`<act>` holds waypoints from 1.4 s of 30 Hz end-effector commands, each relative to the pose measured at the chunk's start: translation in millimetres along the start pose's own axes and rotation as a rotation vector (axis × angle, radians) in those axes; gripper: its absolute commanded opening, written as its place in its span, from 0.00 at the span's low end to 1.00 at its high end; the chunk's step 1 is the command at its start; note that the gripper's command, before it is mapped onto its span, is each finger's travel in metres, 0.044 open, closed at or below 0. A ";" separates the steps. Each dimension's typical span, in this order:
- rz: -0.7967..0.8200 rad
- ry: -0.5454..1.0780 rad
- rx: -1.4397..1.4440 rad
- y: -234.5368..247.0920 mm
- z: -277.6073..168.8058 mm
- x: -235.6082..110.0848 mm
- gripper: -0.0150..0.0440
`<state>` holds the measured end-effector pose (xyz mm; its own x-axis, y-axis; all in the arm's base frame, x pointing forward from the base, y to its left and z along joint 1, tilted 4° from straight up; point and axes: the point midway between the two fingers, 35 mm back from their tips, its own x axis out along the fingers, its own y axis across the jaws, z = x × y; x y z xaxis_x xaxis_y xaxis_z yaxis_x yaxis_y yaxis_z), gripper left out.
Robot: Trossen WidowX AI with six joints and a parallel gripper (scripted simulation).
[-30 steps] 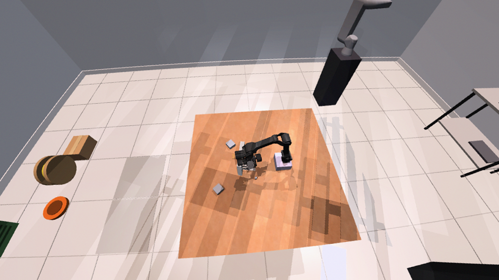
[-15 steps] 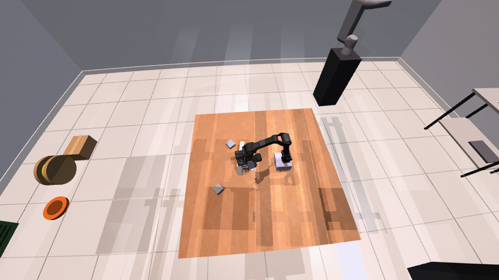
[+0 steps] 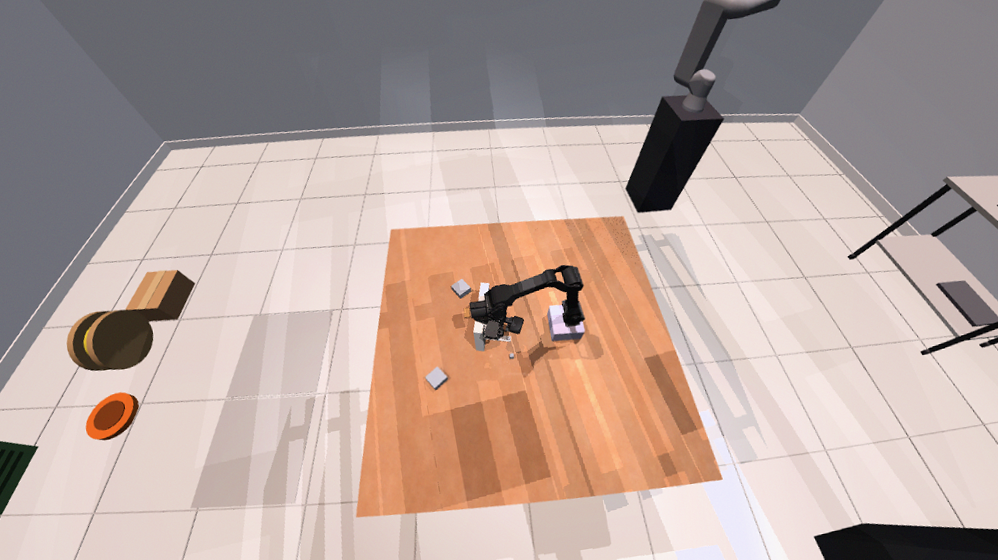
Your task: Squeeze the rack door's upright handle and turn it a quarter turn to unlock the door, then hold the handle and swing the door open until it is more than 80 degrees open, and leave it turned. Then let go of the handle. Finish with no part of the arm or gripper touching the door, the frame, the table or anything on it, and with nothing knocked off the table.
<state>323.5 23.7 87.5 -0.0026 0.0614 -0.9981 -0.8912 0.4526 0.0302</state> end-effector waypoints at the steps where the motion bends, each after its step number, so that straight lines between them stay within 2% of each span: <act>1: -0.002 0.004 0.176 -0.4 -0.6 0.4 0.74; 42: -0.005 0.001 2.208 -0.4 -0.6 0.4 0.74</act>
<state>323.5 23.6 87.5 -0.0027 0.0614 -0.9981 0.8302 0.5566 0.0320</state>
